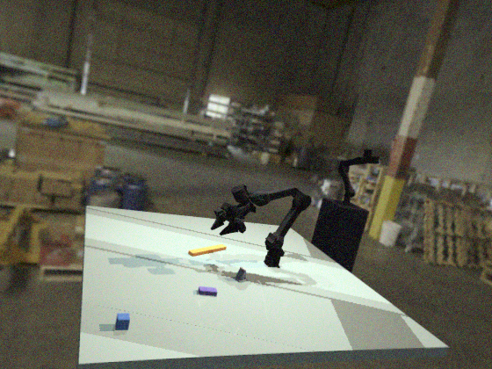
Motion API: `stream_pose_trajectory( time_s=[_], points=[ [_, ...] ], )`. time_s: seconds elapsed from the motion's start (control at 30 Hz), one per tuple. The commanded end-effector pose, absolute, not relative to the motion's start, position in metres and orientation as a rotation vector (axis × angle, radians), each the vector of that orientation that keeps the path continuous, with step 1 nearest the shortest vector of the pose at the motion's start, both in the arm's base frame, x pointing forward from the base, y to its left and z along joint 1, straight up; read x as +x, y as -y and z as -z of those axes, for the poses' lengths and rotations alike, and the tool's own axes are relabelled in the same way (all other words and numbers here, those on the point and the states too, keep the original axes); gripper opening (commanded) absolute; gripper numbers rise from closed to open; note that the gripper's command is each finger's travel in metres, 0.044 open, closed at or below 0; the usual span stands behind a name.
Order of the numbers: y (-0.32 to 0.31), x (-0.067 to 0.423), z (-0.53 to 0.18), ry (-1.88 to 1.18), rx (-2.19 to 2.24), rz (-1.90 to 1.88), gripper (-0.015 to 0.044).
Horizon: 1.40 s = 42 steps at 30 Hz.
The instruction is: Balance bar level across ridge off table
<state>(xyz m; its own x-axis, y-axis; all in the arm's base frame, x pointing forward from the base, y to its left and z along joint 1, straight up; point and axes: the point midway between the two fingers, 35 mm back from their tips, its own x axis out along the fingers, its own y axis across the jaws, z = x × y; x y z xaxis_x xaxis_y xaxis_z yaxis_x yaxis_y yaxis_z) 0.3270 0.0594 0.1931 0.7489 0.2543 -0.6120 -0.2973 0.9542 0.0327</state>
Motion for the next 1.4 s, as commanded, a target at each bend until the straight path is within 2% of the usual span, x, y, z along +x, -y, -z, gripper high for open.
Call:
stream_pose_trajectory(
  time_s=[0.0,0.5,1.03,1.37],
  points=[
    [-0.036,0.332,-0.184,-0.735,-0.135,-0.255,0.0315],
    [0.043,0.323,-0.146,-1.096,-0.329,-0.213,0.0315],
    [0.117,0.282,-0.12,-1.481,-0.409,-0.358,0.0315],
    [0.123,0.278,-0.101,-1.513,-0.408,-0.382,0.0315]
  ],
)
